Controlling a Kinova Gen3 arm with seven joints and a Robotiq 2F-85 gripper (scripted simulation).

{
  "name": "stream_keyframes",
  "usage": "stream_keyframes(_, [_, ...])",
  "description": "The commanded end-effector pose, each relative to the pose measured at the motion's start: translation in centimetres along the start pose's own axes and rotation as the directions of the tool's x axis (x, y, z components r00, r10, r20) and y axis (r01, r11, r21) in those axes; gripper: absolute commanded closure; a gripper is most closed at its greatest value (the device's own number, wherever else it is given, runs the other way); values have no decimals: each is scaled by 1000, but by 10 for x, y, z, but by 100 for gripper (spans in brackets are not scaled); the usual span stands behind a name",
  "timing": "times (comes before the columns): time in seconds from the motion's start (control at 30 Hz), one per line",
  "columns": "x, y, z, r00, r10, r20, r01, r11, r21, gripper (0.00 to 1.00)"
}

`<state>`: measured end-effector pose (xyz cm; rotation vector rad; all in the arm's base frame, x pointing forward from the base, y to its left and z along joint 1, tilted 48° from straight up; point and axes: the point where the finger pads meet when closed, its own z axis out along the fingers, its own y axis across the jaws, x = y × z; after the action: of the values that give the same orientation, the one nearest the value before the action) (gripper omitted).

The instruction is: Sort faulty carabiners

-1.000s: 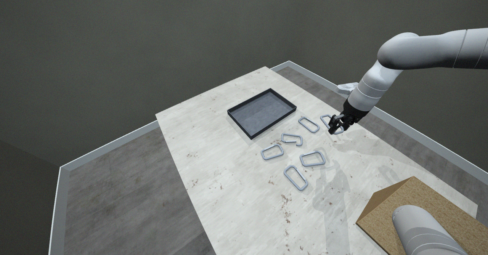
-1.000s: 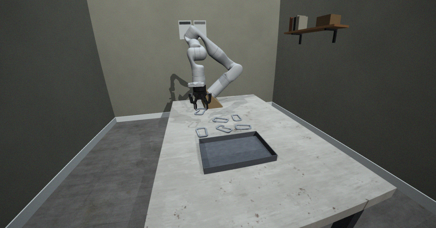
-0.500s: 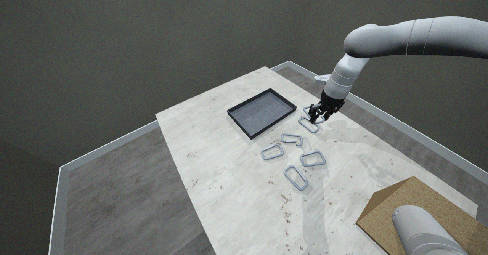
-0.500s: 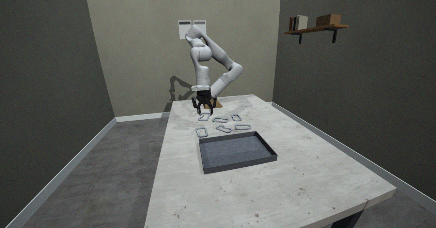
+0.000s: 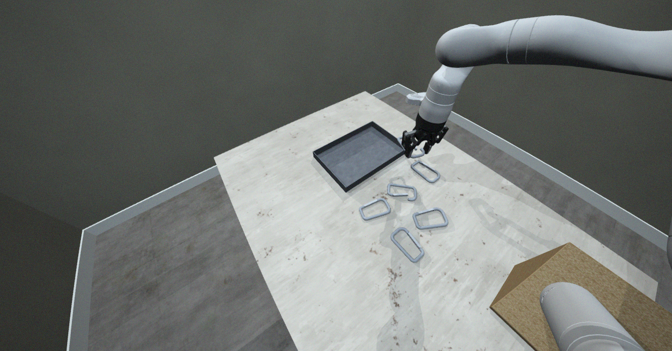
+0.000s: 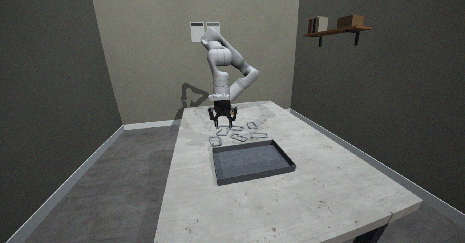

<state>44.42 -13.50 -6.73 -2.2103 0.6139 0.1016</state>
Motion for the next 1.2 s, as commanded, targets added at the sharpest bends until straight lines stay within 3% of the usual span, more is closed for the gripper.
stream_keyframes(0.0, [59,-38,3,1000,-8,11,8,1000,-6,100])
stream_keyframes(0.13, [77,-49,4,1000,-8,11,8,1000,-6,100])
stream_keyframes(0.4, [77,-49,4,1000,-8,11,8,1000,-6,100])
stream_keyframes(0.43, [117,-77,9,1000,-15,23,15,1000,-11,100])
stream_keyframes(0.97, [117,-77,9,1000,-15,23,15,1000,-11,100])
stream_keyframes(1.0, [115,-73,42,1000,-13,17,13,1000,-8,100])
stream_keyframes(1.17, [115,-73,42,1000,-13,17,13,1000,-8,100])
